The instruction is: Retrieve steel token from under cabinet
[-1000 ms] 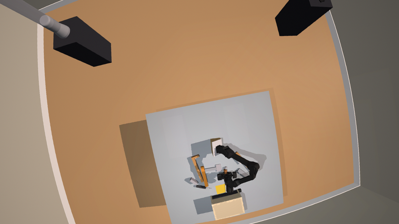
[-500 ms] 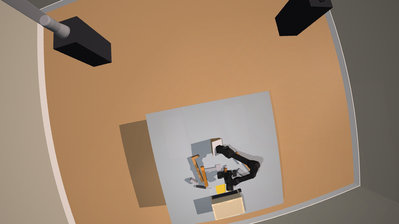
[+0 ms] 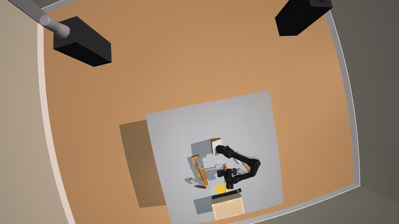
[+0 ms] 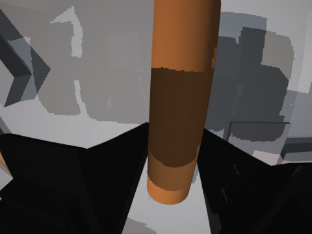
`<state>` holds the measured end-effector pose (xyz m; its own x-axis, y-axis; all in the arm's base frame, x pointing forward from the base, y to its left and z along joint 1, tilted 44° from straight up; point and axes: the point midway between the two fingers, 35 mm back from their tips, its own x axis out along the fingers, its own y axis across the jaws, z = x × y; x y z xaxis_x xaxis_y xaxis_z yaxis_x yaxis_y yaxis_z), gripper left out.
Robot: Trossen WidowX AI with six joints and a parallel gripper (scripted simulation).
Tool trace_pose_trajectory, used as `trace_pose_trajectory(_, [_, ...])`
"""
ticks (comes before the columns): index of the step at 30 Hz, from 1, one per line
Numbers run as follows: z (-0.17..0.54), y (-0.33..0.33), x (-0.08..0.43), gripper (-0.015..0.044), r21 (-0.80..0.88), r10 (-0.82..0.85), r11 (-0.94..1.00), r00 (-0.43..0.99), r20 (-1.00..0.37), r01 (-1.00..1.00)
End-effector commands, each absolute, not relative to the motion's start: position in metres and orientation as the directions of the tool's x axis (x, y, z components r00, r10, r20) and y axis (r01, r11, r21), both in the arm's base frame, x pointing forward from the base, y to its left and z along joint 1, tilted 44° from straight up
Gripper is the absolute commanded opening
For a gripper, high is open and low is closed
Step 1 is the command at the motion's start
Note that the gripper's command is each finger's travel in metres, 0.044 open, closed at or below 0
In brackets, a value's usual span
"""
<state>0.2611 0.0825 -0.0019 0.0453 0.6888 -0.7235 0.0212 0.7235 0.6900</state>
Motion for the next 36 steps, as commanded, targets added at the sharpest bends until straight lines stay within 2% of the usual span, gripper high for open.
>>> trace_pose_trajectory(1, [-0.003,0.083,0.254,0.0,0.689,0.688,0.724,0.04,-0.724,0.023])
trace_pose_trajectory(22, [-0.002,0.086,0.229,0.0,0.689,0.688,0.724,0.039,-0.724,0.025])
trace_pose_trajectory(36, [0.002,0.088,0.234,0.0,0.69,0.689,0.72,0.043,-0.724,0.079])
